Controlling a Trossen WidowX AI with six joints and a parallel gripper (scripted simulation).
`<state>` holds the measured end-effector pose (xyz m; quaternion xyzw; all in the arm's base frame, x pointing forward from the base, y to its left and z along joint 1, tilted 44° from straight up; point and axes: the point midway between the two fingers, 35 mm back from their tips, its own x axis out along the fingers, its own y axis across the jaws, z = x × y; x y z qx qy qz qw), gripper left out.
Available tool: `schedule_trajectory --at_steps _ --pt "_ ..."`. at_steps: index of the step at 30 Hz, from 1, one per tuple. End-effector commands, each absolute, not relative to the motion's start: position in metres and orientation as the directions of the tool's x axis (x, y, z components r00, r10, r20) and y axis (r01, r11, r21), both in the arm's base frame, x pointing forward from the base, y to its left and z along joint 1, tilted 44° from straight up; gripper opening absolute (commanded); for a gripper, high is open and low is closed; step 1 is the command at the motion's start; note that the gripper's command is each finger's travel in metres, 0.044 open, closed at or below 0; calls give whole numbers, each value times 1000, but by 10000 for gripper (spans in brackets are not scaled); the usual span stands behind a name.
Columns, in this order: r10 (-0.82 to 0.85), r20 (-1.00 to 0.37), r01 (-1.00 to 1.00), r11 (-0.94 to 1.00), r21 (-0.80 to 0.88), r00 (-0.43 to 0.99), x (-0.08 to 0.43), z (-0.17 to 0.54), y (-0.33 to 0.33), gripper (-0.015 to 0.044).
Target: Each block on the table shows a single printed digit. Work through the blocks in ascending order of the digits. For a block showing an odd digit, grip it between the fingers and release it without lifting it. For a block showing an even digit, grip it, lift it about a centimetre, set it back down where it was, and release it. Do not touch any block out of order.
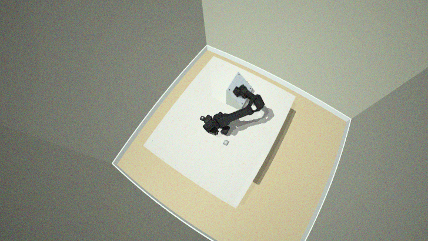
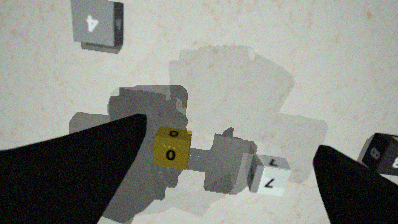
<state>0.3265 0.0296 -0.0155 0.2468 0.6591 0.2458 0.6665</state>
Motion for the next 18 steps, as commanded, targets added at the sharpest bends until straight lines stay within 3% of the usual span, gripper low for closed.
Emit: schedule_trajectory --at_steps 1,10,18 --pt "661 -750 15 750 661 -4 314 26 65 400" --pt "698 -716 11 716 698 -14 252 128 140 400" --pt "702 -712 11 712 702 -17 245 135 145 400"
